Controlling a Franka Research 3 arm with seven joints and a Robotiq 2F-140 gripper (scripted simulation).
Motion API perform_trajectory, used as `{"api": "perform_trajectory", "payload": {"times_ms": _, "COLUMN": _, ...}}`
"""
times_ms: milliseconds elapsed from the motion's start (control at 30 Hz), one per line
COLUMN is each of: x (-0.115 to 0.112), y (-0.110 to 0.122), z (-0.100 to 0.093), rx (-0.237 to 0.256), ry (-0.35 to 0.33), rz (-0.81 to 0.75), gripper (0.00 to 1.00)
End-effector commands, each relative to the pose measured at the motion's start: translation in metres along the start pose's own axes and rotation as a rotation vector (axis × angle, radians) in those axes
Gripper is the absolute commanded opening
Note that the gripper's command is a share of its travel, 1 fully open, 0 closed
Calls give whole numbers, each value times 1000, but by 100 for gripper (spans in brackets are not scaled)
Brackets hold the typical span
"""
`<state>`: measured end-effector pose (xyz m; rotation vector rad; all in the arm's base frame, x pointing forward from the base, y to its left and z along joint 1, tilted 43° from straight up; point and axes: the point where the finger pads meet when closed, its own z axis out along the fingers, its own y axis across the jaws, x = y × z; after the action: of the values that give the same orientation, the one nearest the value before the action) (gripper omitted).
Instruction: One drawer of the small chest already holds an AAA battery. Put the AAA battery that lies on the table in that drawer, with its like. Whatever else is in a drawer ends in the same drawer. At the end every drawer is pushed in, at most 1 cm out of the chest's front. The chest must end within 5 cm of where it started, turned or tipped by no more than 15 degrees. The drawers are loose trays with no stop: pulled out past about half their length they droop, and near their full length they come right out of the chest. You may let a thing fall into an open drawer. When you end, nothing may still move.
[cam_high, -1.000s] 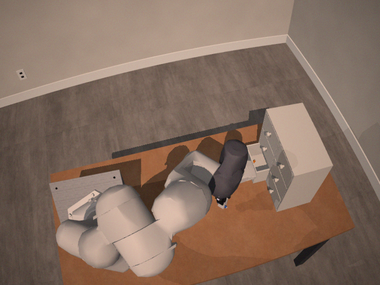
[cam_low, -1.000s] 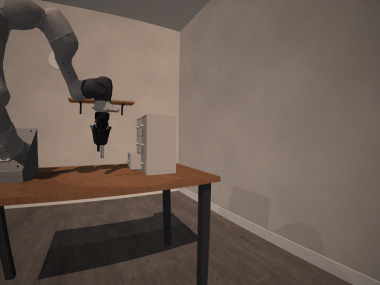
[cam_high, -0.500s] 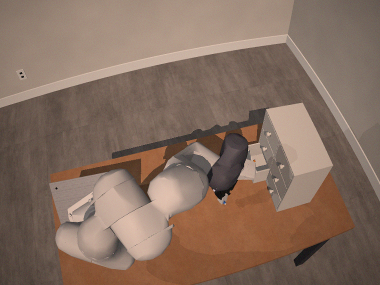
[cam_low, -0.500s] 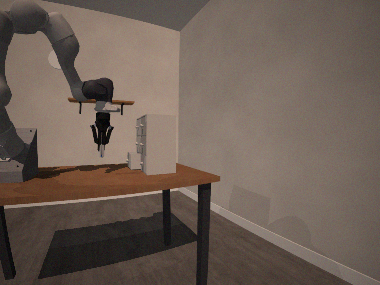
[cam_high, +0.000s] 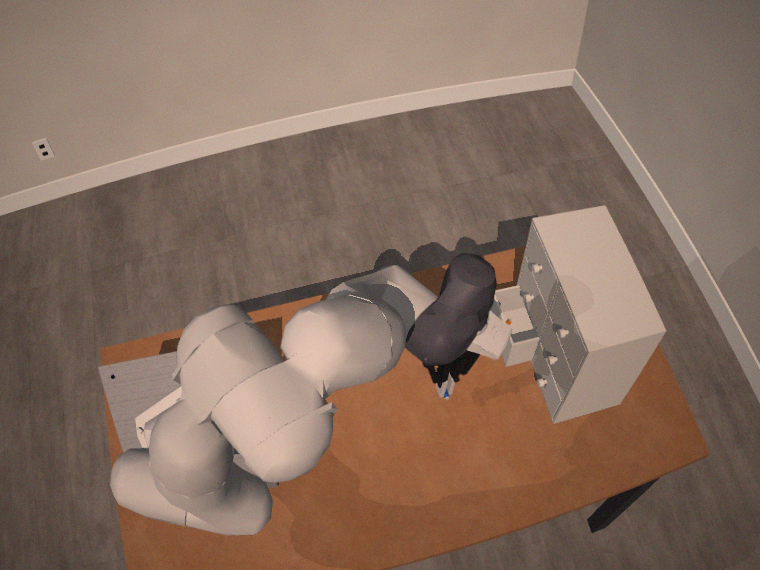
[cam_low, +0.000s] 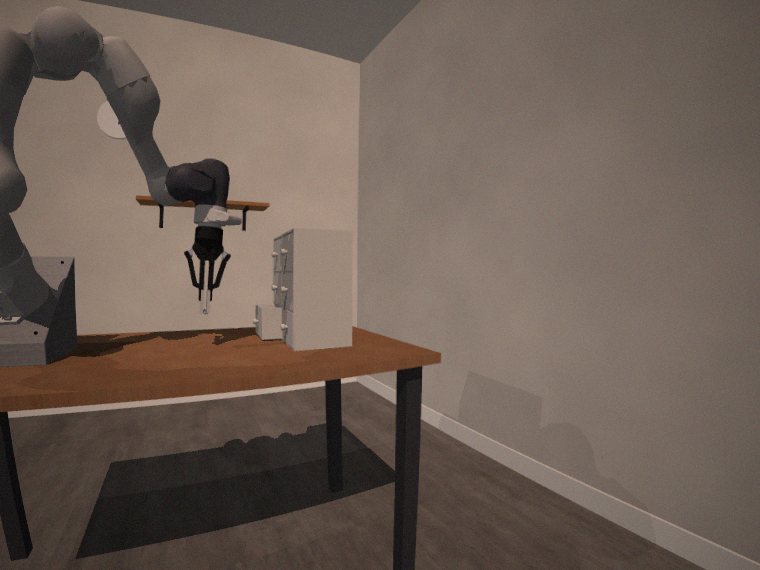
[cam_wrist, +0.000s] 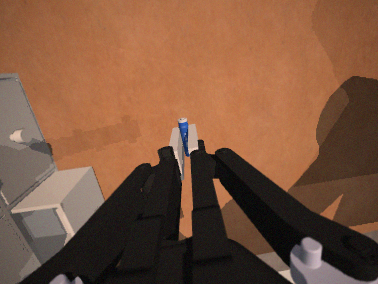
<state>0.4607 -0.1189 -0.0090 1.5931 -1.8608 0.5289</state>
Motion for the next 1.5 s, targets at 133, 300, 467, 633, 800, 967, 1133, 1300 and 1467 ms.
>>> {"api": "perform_trajectory", "payload": {"times_ms": 133, "x": -23, "y": -8, "z": -1, "rx": 10, "ry": -2, "rz": 385, "gripper": 3}}
{"api": "perform_trajectory", "payload": {"times_ms": 300, "x": -23, "y": -8, "z": -1, "rx": 12, "ry": -2, "rz": 442, "gripper": 3}}
{"api": "perform_trajectory", "payload": {"times_ms": 467, "x": -42, "y": -14, "z": -2, "rx": 15, "ry": -4, "rz": 657, "gripper": 3}}
{"api": "perform_trajectory", "payload": {"times_ms": 633, "x": -51, "y": -17, "z": -2, "rx": 20, "ry": -6, "rz": 802, "gripper": 3}}
{"api": "perform_trajectory", "payload": {"times_ms": 800, "x": -59, "y": -19, "z": -2, "rx": 24, "ry": -10, "rz": 953, "gripper": 3}}
{"api": "perform_trajectory", "payload": {"times_ms": 967, "x": -67, "y": -22, "z": -2, "rx": 28, "ry": -13, "rz": 1094, "gripper": 3}}
{"api": "perform_trajectory", "payload": {"times_ms": 1133, "x": -74, "y": -24, "z": -2, "rx": 32, "ry": -17, "rz": 1200, "gripper": 3}}
{"api": "perform_trajectory", "payload": {"times_ms": 1300, "x": -86, "y": -28, "z": -3, "rx": 38, "ry": -26, "rz": 1375, "gripper": 3}}
{"api": "perform_trajectory", "payload": {"times_ms": 1467, "x": -91, "y": -30, "z": -3, "rx": 41, "ry": -30, "rz": 1446, "gripper": 3}}
